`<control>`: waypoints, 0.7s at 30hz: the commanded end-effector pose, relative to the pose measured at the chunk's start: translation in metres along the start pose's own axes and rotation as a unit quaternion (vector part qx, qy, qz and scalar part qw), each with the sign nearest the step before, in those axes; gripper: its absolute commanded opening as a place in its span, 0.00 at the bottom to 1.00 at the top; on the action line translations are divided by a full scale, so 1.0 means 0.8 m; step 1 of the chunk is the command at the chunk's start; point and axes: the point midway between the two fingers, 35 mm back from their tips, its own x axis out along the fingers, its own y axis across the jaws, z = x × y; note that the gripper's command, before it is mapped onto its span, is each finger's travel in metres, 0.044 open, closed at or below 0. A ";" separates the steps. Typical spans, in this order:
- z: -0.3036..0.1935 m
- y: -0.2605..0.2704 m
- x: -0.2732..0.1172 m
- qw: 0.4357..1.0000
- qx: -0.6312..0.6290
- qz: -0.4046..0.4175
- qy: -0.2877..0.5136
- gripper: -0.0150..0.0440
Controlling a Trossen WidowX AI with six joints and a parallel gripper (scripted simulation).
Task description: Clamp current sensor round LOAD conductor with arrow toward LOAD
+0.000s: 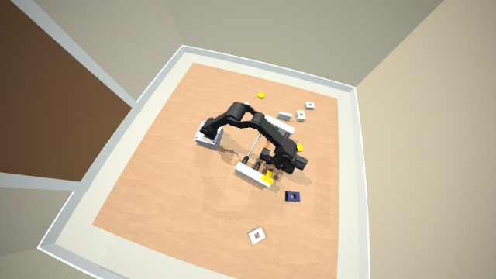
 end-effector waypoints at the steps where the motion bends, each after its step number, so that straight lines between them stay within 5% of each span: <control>1: 0.000 0.001 0.000 1.000 0.000 0.002 0.000 0.25; 21: 0.000 -0.001 -0.023 1.000 -0.001 0.003 0.000 0.25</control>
